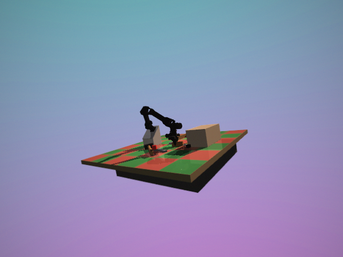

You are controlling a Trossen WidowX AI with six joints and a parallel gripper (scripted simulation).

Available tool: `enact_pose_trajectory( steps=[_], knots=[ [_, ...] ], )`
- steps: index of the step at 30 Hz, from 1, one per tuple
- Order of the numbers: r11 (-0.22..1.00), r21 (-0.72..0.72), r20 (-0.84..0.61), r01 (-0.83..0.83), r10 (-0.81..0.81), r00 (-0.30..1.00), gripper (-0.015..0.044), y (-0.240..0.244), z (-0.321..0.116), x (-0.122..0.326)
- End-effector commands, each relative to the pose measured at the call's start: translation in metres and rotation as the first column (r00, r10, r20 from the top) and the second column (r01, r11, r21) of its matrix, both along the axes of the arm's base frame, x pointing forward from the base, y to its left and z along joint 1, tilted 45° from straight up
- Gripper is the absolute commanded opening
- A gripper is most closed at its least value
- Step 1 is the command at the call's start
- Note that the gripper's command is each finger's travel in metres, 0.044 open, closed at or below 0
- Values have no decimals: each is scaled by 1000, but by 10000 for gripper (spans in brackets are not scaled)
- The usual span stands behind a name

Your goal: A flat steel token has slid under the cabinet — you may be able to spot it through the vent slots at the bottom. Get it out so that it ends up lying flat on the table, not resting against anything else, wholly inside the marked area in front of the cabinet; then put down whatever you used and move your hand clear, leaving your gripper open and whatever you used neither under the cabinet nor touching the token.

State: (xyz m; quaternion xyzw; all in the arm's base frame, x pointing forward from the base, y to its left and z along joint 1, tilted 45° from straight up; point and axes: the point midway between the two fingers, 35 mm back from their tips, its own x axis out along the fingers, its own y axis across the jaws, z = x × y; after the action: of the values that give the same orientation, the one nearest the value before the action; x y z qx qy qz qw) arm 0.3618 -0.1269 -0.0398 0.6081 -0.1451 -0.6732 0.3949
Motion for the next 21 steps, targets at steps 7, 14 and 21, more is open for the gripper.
enact_pose_trajectory(
  steps=[7,14,21],
  knots=[
    [1000,3,-8,-1,1,1000,0,-4,2,-13],
    [1000,3,-9,-1,1,1000,0,-7,4,-20],
    [1000,3,-9,-1,1,1000,0,-10,7,-27]
  ],
)
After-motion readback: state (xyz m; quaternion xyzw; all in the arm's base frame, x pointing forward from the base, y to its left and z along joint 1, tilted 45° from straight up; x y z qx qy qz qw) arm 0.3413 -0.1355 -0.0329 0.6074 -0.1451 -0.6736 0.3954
